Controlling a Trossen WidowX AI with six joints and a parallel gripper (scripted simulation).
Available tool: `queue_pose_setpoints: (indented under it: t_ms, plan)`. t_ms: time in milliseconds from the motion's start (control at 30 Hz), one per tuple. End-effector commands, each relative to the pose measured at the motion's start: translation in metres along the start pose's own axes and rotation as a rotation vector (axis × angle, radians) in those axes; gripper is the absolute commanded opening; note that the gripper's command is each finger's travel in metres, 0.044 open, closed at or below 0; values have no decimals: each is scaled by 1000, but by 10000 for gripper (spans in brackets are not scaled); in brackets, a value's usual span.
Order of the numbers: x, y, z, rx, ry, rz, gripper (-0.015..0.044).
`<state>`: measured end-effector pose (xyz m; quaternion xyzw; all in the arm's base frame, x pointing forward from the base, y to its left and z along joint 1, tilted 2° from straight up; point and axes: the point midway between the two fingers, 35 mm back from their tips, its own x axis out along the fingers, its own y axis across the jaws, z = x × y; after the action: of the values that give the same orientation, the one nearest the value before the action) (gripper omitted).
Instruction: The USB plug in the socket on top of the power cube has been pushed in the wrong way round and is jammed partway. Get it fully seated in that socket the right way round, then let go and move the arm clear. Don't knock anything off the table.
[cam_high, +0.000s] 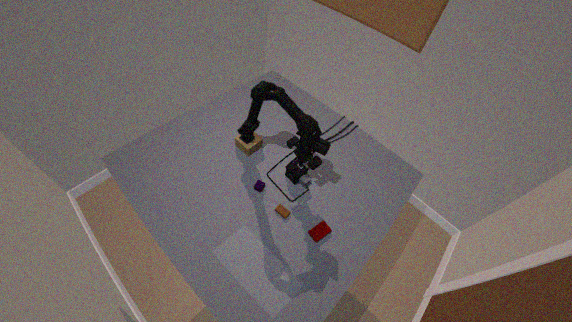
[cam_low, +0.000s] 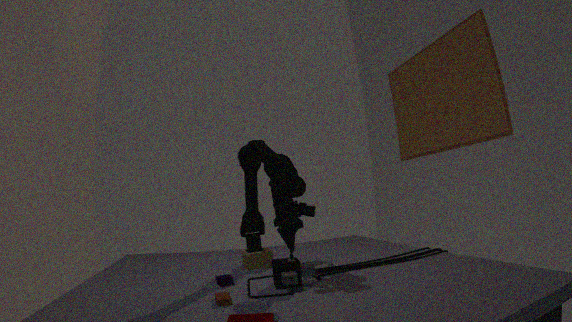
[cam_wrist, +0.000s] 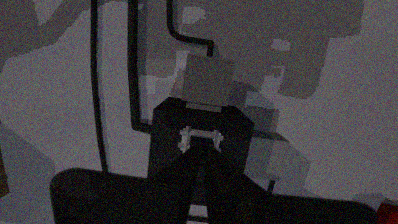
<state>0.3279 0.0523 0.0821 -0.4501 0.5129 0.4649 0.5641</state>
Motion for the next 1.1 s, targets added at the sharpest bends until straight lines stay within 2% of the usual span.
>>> queue_pose_setpoints:
  t_ms: [0,1067]
  plan:
    - [1,0,0,-3,-3,0,0]
    - [5,0,0,-3,-3,0,0]
